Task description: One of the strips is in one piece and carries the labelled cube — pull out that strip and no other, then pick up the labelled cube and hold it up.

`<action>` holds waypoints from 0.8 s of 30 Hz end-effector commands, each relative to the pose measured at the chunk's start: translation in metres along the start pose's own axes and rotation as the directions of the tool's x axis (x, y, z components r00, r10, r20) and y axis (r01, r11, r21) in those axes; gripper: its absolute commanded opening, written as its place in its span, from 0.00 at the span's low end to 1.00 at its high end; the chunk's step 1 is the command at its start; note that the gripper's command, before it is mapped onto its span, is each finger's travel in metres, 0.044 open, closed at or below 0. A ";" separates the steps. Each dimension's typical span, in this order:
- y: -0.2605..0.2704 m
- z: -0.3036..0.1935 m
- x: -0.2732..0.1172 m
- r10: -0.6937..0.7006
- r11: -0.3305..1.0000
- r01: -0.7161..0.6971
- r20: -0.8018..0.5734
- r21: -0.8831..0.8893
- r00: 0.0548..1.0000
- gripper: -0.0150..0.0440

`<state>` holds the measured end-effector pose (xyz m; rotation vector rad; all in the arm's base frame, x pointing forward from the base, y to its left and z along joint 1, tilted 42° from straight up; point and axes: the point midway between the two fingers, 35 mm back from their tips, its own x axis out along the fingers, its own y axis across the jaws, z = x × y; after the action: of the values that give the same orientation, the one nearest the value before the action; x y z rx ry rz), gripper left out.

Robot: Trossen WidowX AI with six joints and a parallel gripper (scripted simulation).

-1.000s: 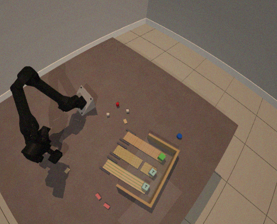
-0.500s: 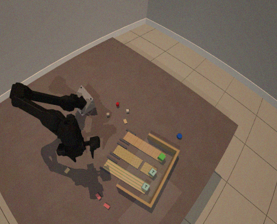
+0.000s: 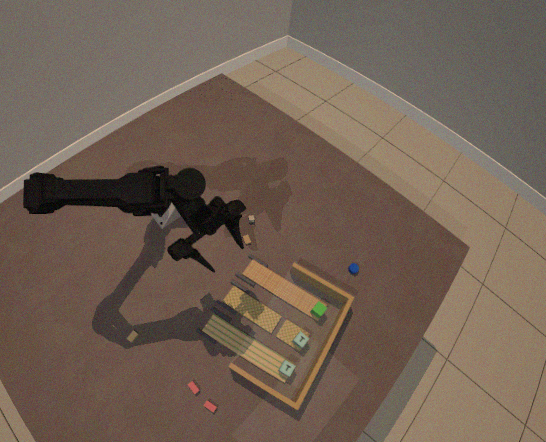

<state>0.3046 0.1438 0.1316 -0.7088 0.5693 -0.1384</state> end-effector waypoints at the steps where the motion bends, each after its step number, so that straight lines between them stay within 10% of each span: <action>1: 0.005 0.000 -0.001 0.002 1.000 -0.002 0.007 -0.019 1.000 0.93; 17: 0.005 0.000 -0.001 0.002 1.000 -0.002 0.007 -0.019 1.000 0.93; 24: -0.010 0.008 0.030 -0.025 0.995 0.011 -0.145 -0.099 0.989 0.62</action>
<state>0.3172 0.1394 0.1288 -0.7708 0.6406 -0.1555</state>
